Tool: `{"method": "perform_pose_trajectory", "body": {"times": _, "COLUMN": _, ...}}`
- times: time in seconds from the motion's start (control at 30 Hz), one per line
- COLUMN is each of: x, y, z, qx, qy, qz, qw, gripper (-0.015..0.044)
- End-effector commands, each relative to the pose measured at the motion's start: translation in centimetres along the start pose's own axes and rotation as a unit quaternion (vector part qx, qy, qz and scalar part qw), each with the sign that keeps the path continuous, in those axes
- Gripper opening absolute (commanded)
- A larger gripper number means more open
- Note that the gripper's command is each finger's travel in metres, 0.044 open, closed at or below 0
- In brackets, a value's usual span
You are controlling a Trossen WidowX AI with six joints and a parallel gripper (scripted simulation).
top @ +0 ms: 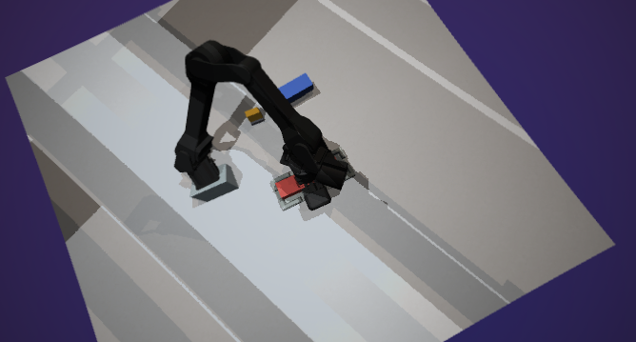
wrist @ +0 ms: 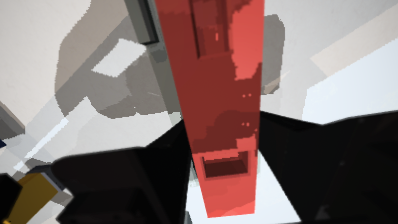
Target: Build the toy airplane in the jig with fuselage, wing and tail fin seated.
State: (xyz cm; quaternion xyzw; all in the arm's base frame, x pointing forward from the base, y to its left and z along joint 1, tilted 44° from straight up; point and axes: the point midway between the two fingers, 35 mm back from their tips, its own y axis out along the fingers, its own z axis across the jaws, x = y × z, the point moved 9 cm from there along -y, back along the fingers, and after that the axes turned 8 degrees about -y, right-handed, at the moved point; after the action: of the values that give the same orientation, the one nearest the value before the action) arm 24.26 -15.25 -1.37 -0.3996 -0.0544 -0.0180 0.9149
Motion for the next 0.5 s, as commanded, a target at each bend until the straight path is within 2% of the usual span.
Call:
{"method": "perform_pose_trajectory", "body": {"times": 0.0, "x": 0.02, "y": -0.03, "z": 0.00, "qx": 0.000, "qy": -0.001, "qz": 0.000, "qw": 1.000, "gripper": 0.0056}}
{"method": "perform_pose_trajectory", "body": {"times": 0.03, "x": 0.02, "y": -0.03, "z": 0.00, "qx": 0.000, "qy": -0.001, "qz": 0.000, "qw": 1.000, "gripper": 0.0030}}
{"method": "perform_pose_trajectory", "body": {"times": 0.47, "x": 0.02, "y": -0.03, "z": 0.00, "qx": 0.000, "qy": -0.001, "qz": 0.000, "qw": 1.000, "gripper": 0.0371}}
